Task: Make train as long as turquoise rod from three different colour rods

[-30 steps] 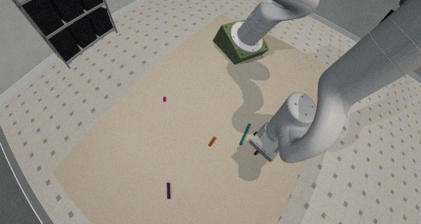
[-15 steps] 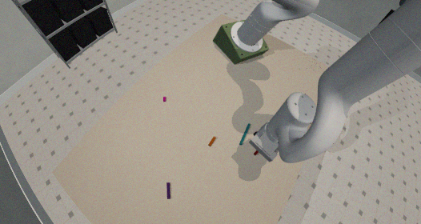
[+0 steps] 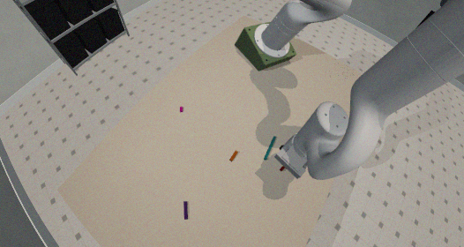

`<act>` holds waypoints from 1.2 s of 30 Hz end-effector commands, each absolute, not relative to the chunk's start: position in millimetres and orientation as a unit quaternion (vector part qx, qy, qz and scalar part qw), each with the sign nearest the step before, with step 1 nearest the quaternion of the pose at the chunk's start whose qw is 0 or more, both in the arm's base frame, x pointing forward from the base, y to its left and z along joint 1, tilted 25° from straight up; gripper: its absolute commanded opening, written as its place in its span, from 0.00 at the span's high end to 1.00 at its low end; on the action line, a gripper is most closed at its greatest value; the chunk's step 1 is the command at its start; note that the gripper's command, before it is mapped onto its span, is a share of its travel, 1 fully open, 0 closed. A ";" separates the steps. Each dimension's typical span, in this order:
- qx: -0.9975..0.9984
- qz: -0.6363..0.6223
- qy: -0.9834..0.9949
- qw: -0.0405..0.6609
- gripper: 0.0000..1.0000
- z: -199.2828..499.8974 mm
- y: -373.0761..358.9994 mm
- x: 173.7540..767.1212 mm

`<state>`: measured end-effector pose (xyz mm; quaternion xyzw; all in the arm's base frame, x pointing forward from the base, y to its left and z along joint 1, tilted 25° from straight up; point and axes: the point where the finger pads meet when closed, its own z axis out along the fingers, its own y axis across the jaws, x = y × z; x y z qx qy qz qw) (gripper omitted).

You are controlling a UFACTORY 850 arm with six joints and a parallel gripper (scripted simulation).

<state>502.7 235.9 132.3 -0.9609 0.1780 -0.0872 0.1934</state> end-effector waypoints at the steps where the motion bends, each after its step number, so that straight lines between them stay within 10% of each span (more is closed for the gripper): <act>1: -0.961 -0.088 0.178 0.194 0.96 133.1 236.2 503.2; 36: -0.961 -0.088 0.178 0.194 0.96 128.4 238.1 504.4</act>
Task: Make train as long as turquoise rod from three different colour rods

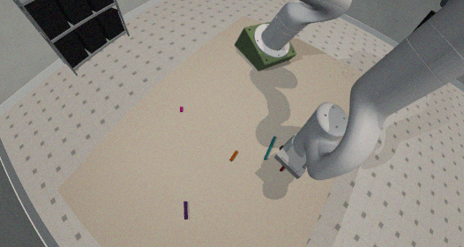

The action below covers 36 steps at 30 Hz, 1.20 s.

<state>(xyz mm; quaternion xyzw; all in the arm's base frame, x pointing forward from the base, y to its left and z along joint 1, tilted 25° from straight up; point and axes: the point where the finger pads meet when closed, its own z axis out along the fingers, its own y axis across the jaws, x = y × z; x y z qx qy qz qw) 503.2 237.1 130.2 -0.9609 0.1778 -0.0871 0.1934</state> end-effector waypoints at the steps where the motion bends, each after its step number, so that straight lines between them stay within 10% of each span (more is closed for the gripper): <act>1: -0.961 -0.088 0.178 0.194 0.96 127.5 238.4 504.6; 36: -0.961 -0.088 0.178 0.194 0.96 121.8 240.6 506.1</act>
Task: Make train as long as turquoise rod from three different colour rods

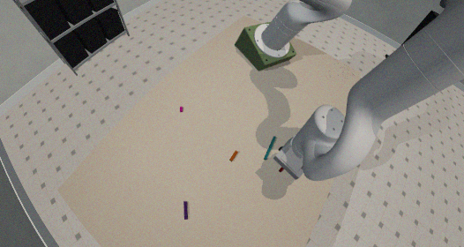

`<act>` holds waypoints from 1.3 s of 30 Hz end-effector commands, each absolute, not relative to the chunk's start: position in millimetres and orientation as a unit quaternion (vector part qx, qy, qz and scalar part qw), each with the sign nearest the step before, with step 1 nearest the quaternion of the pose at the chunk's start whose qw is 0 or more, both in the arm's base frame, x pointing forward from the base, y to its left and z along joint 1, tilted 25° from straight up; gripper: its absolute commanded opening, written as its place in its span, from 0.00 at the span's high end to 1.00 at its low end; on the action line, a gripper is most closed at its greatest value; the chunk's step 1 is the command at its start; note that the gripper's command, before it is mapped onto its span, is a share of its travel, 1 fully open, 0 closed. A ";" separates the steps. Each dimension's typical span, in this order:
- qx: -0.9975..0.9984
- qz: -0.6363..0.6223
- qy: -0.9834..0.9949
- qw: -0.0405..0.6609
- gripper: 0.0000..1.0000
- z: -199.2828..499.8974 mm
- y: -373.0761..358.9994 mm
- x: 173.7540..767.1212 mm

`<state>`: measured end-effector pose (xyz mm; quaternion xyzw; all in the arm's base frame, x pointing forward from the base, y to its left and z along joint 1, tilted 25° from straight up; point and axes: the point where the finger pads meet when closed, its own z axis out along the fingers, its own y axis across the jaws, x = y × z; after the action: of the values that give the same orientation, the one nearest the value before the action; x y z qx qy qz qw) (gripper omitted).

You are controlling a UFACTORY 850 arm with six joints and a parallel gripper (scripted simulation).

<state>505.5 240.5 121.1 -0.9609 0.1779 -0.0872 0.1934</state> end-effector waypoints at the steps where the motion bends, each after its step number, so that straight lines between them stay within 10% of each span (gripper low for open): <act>1: -0.961 -0.088 0.178 0.194 0.96 121.8 240.6 506.1; 39: -0.961 -0.088 0.178 0.194 0.76 122.5 240.3 505.9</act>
<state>505.5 240.5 121.1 -0.9609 0.1779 -0.0872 0.1934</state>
